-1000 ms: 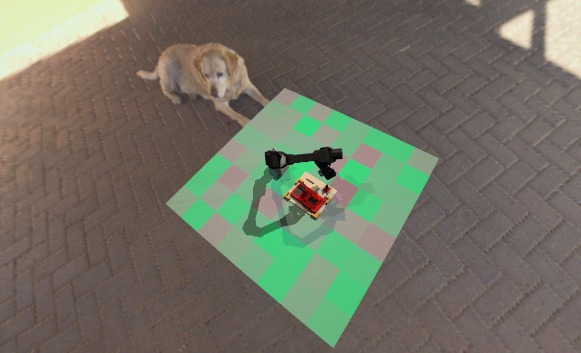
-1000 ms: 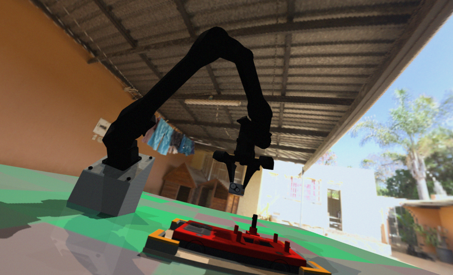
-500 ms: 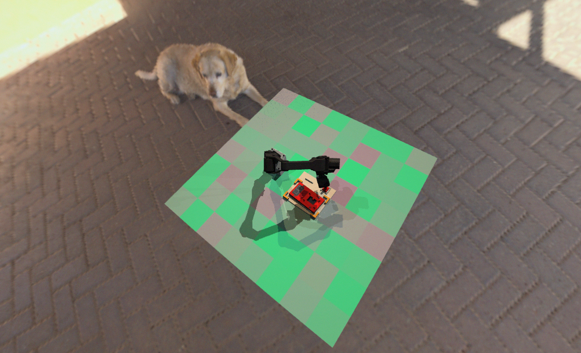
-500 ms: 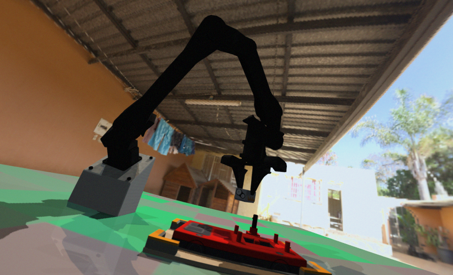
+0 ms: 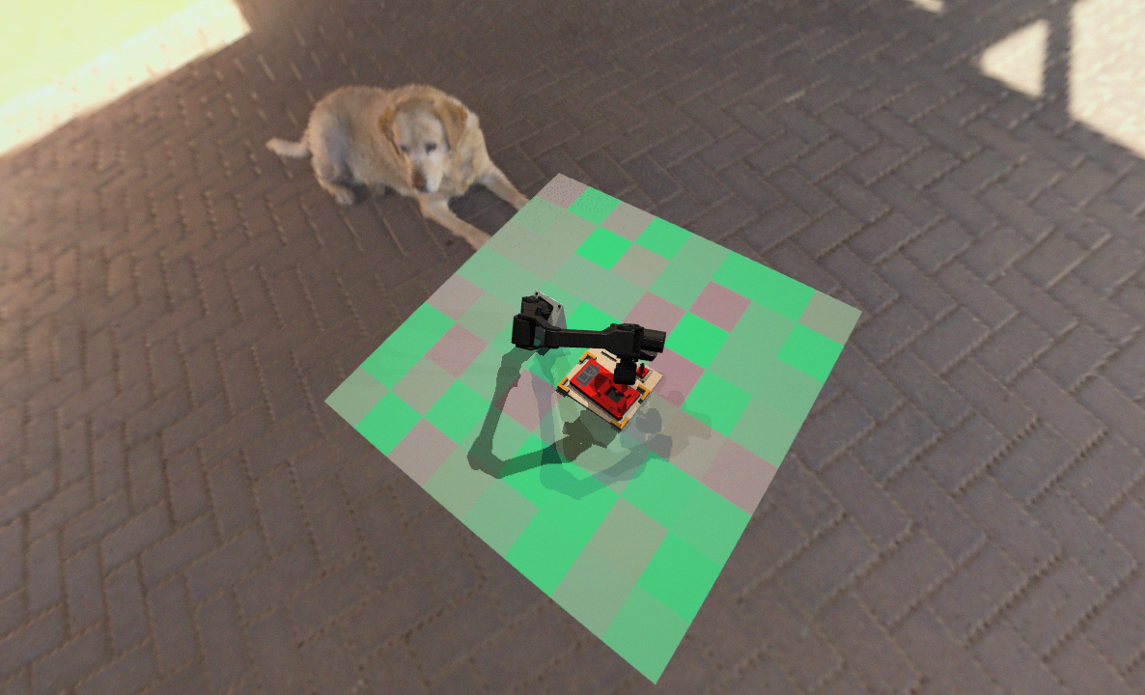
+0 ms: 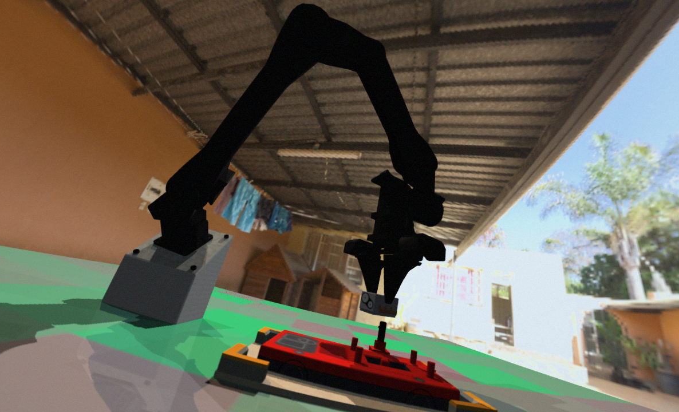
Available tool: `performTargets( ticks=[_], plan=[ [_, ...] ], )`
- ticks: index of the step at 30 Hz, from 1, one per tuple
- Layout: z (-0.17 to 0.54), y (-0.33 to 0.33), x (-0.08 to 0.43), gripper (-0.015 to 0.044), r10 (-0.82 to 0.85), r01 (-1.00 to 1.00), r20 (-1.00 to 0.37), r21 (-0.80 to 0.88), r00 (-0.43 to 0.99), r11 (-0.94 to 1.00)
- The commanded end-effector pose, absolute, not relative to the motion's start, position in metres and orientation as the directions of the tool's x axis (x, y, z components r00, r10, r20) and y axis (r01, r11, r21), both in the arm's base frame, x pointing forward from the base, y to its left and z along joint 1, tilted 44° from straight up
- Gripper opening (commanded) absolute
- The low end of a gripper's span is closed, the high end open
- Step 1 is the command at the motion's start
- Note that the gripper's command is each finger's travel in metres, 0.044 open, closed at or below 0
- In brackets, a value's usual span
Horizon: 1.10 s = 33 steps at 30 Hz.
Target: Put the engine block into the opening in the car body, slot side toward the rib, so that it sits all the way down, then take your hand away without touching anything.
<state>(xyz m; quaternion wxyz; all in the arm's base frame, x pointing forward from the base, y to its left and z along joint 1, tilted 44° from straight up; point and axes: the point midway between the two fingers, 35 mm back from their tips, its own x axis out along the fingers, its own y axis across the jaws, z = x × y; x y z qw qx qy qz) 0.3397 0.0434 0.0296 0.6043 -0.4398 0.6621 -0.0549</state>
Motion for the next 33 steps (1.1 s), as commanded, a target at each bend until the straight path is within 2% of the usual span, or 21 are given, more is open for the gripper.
performTargets(
  ticks=[1, 25, 31, 33],
  plan=[
    [0.033, 0.033, 0.341, 0.0000, -0.655, -0.450, -0.746, -0.627, 0.115, 0.635],
    [0.062, -0.030, 0.349, 0.0000, -0.689, 0.024, -0.717, -0.691, 0.108, 0.722],
    [0.062, -0.030, 0.349, 0.0157, -0.689, 0.043, -0.717, -0.689, 0.108, 0.723],
    [0.062, -0.030, 0.349, 0.0158, -0.689, 0.044, -0.717, -0.689, 0.108, 0.723]
  ],
)
